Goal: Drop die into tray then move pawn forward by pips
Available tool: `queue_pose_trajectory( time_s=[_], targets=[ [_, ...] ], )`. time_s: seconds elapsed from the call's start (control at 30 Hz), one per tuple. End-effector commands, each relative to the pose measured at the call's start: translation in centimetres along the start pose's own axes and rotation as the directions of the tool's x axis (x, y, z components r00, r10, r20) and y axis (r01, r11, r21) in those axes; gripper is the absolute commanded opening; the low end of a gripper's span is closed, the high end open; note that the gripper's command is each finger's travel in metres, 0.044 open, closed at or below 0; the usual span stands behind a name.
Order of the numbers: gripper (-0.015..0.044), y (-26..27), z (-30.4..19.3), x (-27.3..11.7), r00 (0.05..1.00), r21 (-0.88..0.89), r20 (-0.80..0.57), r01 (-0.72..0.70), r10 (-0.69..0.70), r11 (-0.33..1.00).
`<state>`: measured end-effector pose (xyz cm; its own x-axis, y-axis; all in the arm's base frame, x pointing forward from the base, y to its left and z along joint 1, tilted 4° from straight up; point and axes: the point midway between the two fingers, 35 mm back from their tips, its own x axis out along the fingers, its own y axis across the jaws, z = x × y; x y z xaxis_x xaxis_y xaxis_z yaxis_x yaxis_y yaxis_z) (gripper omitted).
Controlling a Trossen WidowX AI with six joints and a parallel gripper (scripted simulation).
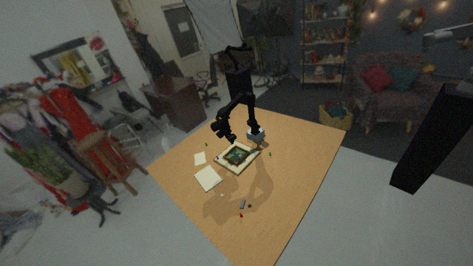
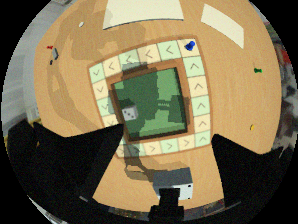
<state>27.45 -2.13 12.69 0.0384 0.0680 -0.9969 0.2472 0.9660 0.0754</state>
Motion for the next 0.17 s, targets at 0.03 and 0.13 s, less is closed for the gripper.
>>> queue_pose_trajectory(
  time_s=[0.03, 0.13],
  targets=[
    [0.0440, -0.18, 0.85, 0.41, 1.000, 0.016, 0.006, 0.001, -0.001, 1.000],
    [0.0440, -0.18, 0.85, 0.41, 1.000, 0.016, 0.006, 0.001, -0.001, 1.000]
  ],
)
